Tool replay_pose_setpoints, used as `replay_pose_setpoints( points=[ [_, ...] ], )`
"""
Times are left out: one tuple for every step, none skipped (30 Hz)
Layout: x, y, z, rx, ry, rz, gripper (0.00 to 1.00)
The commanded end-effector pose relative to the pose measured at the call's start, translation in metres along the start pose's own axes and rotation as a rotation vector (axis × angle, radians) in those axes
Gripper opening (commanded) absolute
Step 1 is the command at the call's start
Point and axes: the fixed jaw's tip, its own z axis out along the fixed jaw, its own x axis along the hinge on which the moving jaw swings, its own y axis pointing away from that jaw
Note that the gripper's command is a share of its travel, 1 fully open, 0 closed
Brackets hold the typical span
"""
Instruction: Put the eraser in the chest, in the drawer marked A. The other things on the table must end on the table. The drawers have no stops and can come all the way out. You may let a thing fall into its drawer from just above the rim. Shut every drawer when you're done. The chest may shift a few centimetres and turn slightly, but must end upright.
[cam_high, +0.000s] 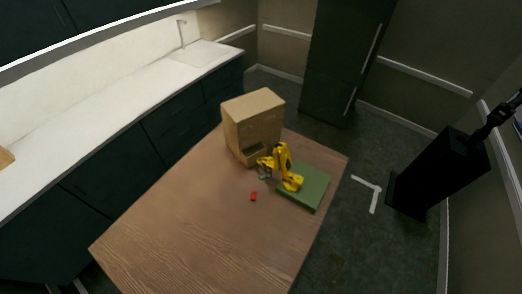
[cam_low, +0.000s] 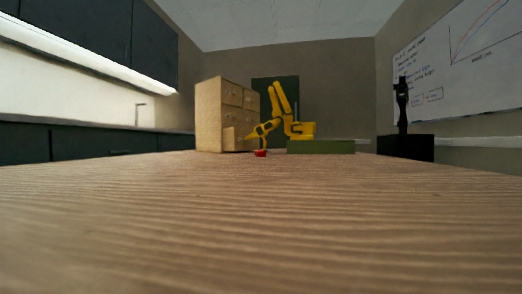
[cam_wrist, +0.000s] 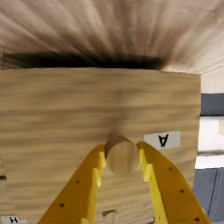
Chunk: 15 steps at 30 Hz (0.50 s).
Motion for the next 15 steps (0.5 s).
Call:
replay_pose_setpoints(
  points=[
    [-0.0055, -0.0034, -0.0042, 0.015, -0.021, -0.001, 0.00],
    [-0.0055, -0.0034, -0.0042, 0.015, -0.021, -0.001, 0.00],
    [-0.0055, -0.0034, -0.0042, 0.015, -0.021, -0.001, 0.00],
    [-0.0055, -0.0034, -0.0042, 0.015, -0.021, -0.001, 0.00],
    [-0.0055, -0.0034, -0.0042, 0.015, -0.021, -0.001, 0.00],
    [-0.0055, -0.0034, -0.0042, 0.015, -0.021, -0.001, 0.00],
    [-0.0055, -0.0034, -0.0042, 0.015, -0.021, -0.001, 0.00],
    [-0.0055, -0.0034, -0.0042, 0.015, -0.021, -0.001, 0.00],
    [-0.0055, -0.0034, -0.0042, 0.015, -0.021, -0.001, 0.00],
    [-0.0055, -0.0034, -0.0042, 0.015, -0.021, -0.001, 0.00],
    [-0.0055, -0.0034, -0.0042, 0.015, -0.021, -0.001, 0.00],
    [-0.0055, -0.0034, -0.0042, 0.015, -0.021, -0.001, 0.00],
    [-0.0055, -0.0034, -0.0042, 0.015, -0.021, -0.001, 0.01],
    [-0.0055, -0.0034, -0.0042, 0.015, -0.021, -0.001, 0.02],
    [-0.0055, -0.0034, -0.0042, 0.015, -0.021, -0.001, 0.02]
  ],
)
